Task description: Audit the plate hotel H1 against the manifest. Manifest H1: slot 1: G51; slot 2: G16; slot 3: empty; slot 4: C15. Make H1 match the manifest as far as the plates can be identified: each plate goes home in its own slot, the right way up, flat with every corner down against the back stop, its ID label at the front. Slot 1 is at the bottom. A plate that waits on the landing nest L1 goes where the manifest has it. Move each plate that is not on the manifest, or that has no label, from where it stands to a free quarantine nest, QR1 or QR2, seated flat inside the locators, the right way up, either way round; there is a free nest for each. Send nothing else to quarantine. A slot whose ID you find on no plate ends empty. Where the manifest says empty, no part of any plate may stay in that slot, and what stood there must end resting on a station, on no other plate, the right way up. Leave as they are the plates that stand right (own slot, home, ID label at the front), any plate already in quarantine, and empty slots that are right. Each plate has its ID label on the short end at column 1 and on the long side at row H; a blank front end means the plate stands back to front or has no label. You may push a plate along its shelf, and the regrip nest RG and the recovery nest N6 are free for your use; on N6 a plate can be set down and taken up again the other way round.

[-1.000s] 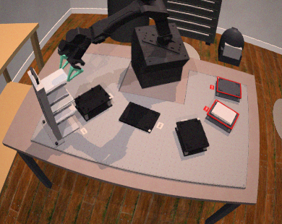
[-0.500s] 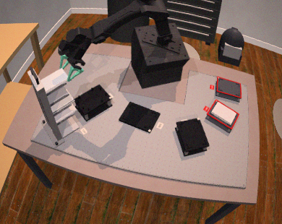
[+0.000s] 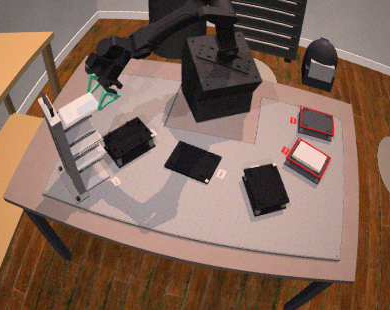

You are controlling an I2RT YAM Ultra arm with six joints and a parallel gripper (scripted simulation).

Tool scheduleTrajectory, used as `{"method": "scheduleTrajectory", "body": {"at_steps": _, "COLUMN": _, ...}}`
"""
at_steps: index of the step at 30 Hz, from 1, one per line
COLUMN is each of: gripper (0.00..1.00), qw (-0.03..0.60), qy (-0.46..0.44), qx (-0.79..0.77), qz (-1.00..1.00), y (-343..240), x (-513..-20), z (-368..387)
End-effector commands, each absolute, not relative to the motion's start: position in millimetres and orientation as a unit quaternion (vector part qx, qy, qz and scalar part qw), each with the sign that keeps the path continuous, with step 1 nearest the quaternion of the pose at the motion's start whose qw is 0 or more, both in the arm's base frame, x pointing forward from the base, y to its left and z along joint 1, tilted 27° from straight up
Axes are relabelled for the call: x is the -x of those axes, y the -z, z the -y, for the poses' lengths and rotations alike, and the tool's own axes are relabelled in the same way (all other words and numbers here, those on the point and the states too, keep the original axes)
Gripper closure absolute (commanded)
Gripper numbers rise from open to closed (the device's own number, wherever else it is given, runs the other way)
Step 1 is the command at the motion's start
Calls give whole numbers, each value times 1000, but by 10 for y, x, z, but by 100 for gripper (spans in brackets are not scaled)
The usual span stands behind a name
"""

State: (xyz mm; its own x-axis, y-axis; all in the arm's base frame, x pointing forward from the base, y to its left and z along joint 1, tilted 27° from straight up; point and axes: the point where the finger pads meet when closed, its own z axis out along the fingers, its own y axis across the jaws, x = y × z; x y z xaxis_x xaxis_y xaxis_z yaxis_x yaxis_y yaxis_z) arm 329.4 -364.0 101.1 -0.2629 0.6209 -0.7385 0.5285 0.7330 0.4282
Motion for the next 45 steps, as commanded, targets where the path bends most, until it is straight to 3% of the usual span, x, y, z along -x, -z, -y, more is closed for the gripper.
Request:
{"method": "scheduleTrajectory", "body": {"at_steps": 1, "gripper": 14, "qw": 495, "qy": -40, "qx": -360, "qz": -790, "y": -1089, "x": -3238, "z": 3665}}
{"method": "scheduleTrajectory", "body": {"at_steps": 45, "gripper": 14, "qw": 494, "qy": -41, "qx": -360, "qz": -790, "y": -1005, "x": -2855, "z": 3343}}
